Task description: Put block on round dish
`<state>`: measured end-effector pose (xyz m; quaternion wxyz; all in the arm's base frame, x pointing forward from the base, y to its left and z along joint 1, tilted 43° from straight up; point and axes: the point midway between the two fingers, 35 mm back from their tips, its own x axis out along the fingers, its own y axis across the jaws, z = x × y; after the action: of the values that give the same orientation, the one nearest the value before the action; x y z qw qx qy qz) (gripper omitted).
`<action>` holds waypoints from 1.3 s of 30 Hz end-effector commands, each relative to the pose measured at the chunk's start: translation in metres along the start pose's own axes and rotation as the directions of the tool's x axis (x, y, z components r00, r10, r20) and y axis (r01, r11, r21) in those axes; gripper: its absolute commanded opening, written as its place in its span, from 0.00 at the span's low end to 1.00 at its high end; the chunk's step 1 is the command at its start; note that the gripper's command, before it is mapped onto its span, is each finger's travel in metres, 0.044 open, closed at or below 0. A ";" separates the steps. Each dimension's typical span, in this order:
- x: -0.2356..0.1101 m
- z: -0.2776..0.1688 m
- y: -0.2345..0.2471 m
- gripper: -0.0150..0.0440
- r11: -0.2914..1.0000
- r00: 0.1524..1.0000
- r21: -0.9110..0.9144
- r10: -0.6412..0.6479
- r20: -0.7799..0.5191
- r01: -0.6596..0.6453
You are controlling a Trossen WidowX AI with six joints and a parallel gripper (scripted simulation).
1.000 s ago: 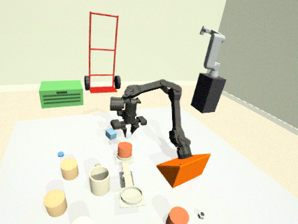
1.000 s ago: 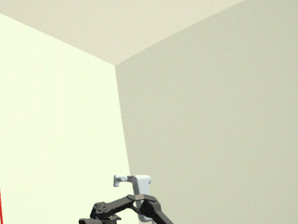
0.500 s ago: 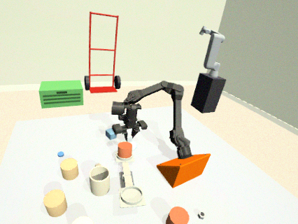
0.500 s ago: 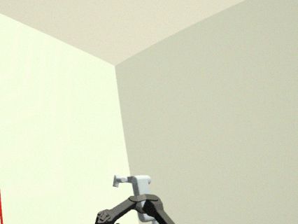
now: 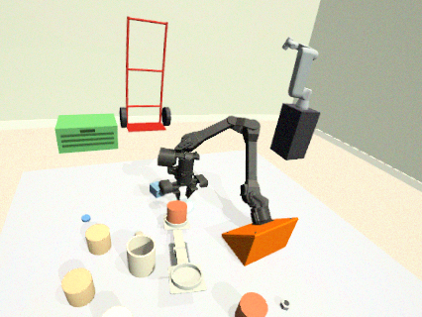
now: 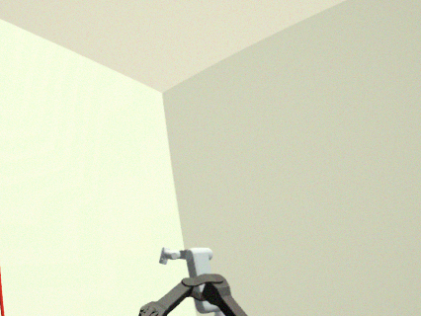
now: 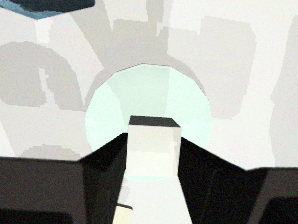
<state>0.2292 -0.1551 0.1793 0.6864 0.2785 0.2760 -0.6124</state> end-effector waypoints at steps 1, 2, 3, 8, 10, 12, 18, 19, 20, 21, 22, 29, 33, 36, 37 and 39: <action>0.008 -0.001 0.000 0.25 1.000 1.000 -0.006 0.000 -0.004 0.000; 0.009 -0.001 0.000 0.25 1.000 1.000 -0.006 0.000 -0.003 0.000; 0.011 -0.001 0.000 0.25 1.000 1.000 -0.006 0.000 -0.003 0.000; 0.008 0.000 0.000 0.34 1.000 1.000 -0.001 -0.001 0.000 0.001; 0.008 0.000 0.000 0.43 1.000 1.000 -0.001 -0.001 0.000 0.001; 0.008 0.000 0.000 0.52 1.000 1.000 -0.001 -0.001 0.000 0.001; 0.008 0.000 0.000 0.79 1.000 1.000 -0.001 -0.001 0.000 0.001; 0.008 0.000 0.000 0.83 1.000 1.000 -0.001 -0.001 0.000 0.001; 0.008 0.000 0.000 0.88 1.000 1.000 -0.001 -0.001 0.000 0.001; 0.008 0.000 0.000 0.92 1.000 1.000 -0.001 -0.001 0.000 0.001; 0.006 0.000 0.000 0.97 1.000 1.000 -0.001 -0.001 -0.001 0.001; -0.048 -0.001 0.000 1.00 1.000 1.000 -0.007 -0.001 -0.007 0.001; -0.048 -0.001 0.000 1.00 1.000 1.000 -0.007 -0.001 -0.007 0.001; -0.066 -0.002 0.000 1.00 1.000 1.000 -0.009 -0.001 -0.008 0.000; -0.075 -0.001 -0.001 1.00 1.000 1.000 -0.011 0.000 -0.008 0.000; -0.083 -0.001 -0.002 1.00 1.000 1.000 -0.012 0.000 -0.007 0.000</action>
<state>0.2211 -0.1090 0.2224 0.6841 0.2756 0.2872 -0.6112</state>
